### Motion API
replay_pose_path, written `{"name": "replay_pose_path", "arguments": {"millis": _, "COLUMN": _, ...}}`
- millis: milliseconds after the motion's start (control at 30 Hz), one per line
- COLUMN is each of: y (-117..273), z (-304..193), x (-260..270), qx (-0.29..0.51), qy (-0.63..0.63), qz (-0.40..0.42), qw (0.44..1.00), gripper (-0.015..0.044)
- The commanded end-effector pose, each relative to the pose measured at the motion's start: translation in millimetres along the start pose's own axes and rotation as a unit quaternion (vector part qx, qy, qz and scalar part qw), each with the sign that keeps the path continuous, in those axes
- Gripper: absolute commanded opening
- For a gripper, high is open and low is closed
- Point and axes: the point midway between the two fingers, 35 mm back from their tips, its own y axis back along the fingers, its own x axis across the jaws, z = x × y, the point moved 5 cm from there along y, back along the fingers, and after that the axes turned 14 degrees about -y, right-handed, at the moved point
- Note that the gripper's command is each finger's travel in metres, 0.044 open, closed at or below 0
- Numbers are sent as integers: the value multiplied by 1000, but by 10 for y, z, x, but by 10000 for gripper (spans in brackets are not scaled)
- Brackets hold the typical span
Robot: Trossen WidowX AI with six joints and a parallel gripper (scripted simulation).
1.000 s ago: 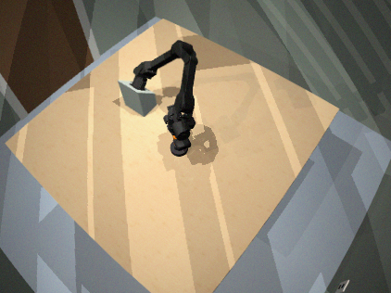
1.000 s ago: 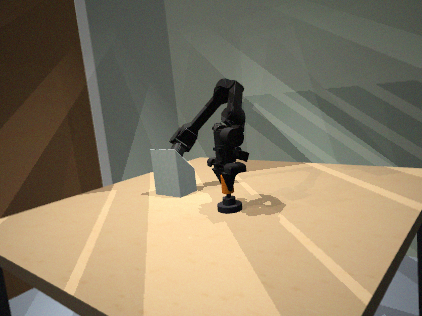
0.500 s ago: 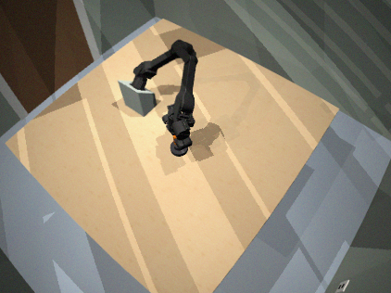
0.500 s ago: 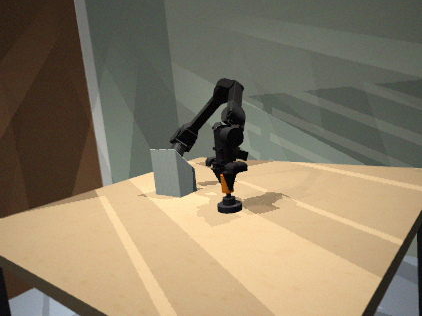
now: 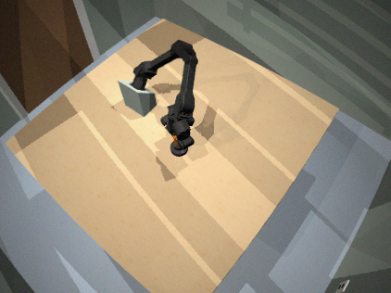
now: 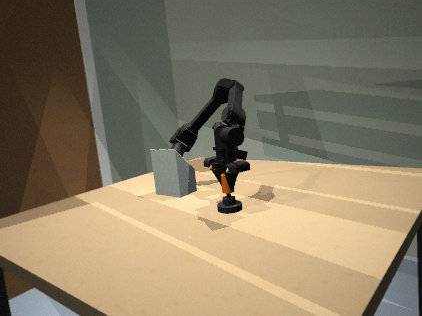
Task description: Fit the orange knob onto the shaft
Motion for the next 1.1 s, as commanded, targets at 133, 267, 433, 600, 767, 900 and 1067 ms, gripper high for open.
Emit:
{"name": "replay_pose_path", "arguments": {"millis": 133, "y": -6, "z": -7, "x": 8, "qx": 0, "qy": 3, "qz": -2, "qw": 1000, "gripper": 0}}
{"name": "replay_pose_path", "arguments": {"millis": 267, "y": 4, "z": 1, "x": 16, "qx": 0, "qy": 3, "qz": -2, "qw": 1000, "gripper": 0}}
{"name": "replay_pose_path", "arguments": {"millis": 433, "y": 22, "z": 14, "x": 7, "qx": 0, "qy": 3, "qz": -2, "qw": 1000, "gripper": 0}}
{"name": "replay_pose_path", "arguments": {"millis": 600, "y": 27, "z": 17, "x": -5, "qx": 0, "qy": 3, "qz": -2, "qw": 1000, "gripper": 0}}
{"name": "replay_pose_path", "arguments": {"millis": 767, "y": -13, "z": 8, "x": -4, "qx": 0, "qy": 3, "qz": -2, "qw": 1000, "gripper": 0}}
{"name": "replay_pose_path", "arguments": {"millis": 900, "y": -24, "z": 9, "x": -5, "qx": -1, "qy": 3, "qz": -2, "qw": 1000, "gripper": 0}}
{"name": "replay_pose_path", "arguments": {"millis": 1067, "y": -14, "z": 6, "x": -4, "qx": 0, "qy": 3, "qz": -2, "qw": 1000, "gripper": 0}}
